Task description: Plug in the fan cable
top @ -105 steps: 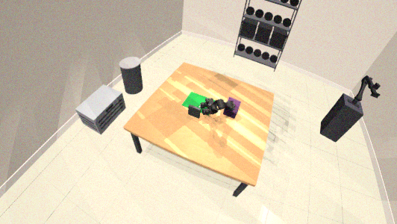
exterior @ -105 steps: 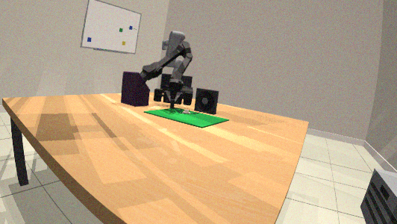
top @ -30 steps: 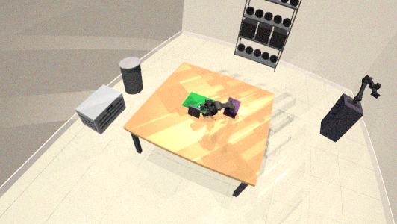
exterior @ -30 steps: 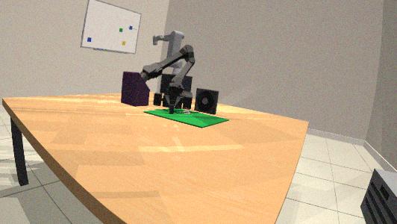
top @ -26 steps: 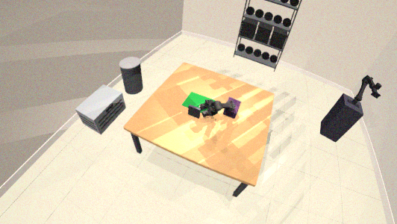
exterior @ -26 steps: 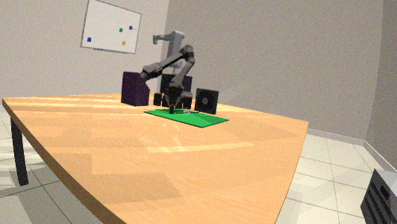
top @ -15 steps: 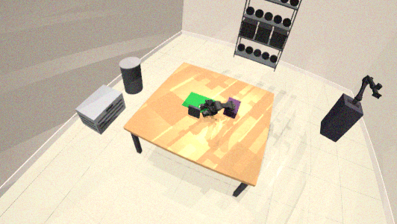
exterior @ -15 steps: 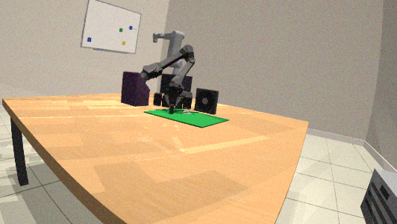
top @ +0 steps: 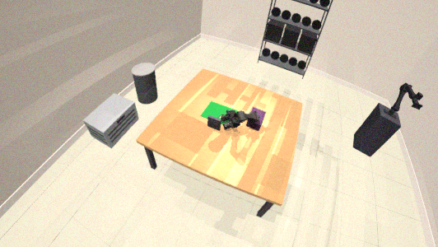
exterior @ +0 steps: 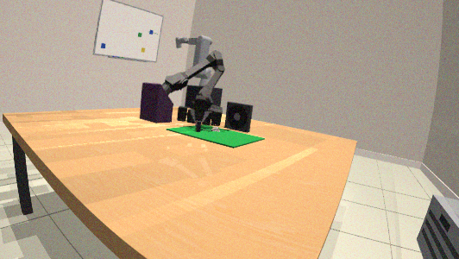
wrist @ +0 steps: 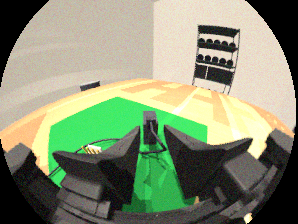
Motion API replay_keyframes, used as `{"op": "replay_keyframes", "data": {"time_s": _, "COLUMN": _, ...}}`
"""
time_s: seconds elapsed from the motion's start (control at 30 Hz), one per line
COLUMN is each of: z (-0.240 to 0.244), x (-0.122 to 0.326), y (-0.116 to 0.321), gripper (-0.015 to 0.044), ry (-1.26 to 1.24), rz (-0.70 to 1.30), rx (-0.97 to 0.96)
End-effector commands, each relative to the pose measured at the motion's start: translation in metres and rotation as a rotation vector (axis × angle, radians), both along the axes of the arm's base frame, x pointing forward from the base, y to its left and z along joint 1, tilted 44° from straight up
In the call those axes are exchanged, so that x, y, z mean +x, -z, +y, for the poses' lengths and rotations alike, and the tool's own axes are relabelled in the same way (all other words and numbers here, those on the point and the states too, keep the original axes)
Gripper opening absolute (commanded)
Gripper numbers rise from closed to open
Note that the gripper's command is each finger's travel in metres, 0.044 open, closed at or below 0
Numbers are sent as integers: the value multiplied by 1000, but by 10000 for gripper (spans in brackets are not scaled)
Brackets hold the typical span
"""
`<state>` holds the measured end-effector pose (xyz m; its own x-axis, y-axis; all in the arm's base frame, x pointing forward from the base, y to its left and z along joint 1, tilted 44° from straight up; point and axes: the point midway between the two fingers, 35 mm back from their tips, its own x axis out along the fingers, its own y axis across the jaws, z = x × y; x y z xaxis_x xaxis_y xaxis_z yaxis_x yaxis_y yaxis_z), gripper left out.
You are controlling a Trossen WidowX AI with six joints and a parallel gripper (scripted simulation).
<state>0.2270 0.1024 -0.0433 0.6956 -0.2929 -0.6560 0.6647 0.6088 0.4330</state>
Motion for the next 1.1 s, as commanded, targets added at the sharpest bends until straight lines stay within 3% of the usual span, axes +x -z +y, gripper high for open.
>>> {"op": "replay_keyframes", "data": {"time_s": 0.0, "z": 4, "x": -3, "y": -10, "gripper": 140, "ry": 2, "rz": -9, "rx": 10}}
{"op": "replay_keyframes", "data": {"time_s": 1.03, "z": -2, "x": -53, "y": -85, "gripper": 140, "ry": 1, "rz": -14, "rx": 10}}
{"op": "replay_keyframes", "data": {"time_s": 1.07, "z": -2, "x": -53, "y": -85, "gripper": 166, "ry": 1, "rz": -11, "rx": 8}}
